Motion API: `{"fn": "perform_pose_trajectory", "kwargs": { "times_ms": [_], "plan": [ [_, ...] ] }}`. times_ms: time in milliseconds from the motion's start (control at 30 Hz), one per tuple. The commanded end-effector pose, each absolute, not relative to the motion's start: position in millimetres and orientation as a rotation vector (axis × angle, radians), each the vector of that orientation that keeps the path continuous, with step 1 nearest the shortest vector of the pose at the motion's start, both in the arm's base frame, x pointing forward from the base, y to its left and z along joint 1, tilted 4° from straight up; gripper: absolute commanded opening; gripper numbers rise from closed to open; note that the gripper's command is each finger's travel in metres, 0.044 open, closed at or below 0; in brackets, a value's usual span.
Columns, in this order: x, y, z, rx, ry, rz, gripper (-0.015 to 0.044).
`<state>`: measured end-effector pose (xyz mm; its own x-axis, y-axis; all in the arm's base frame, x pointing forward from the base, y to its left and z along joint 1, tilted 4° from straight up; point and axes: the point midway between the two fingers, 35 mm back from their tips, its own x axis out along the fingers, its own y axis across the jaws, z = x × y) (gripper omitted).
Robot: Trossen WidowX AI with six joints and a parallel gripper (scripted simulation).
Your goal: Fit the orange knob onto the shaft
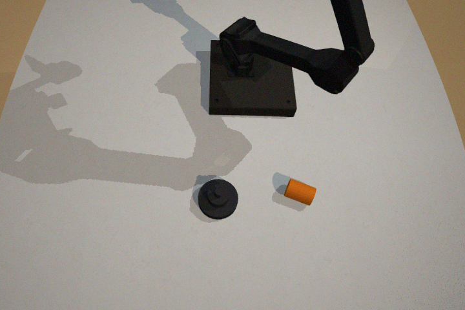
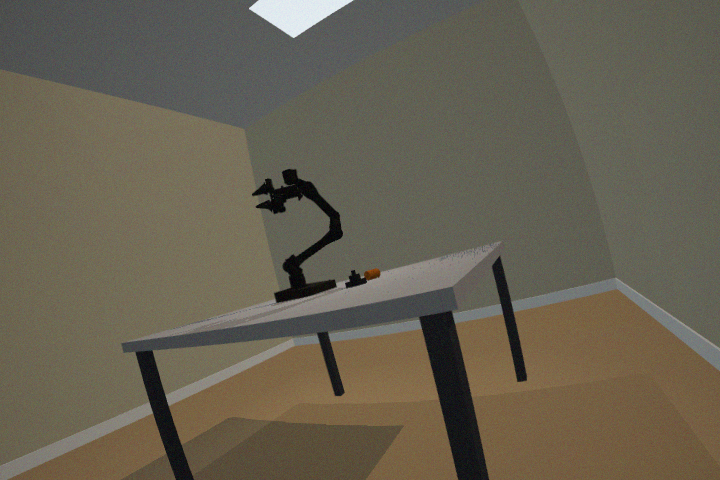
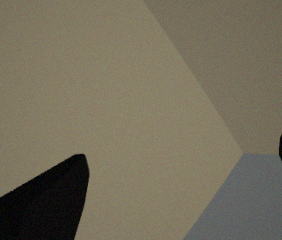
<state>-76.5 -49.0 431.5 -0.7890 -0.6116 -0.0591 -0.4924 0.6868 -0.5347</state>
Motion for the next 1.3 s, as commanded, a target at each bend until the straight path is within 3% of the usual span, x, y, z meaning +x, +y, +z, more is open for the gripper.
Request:
{"fn": "perform_pose_trajectory", "kwargs": {
  "times_ms": [0, 333, 733, 1000, 1267],
  "plan": [
    [-77, -51, 431, -0.894, 2.655, -0.746, 0.0426],
    [-66, -152, 400, -1.14, 2.067, -0.682, 0.044],
    [56, -237, 344, -1.159, 1.495, -0.363, 0.044],
    [170, -228, 297, -1.094, 1.27, -0.065, 0.044],
    [274, -161, 243, -0.994, 1.164, 0.24, 0.044]
  ]
}}
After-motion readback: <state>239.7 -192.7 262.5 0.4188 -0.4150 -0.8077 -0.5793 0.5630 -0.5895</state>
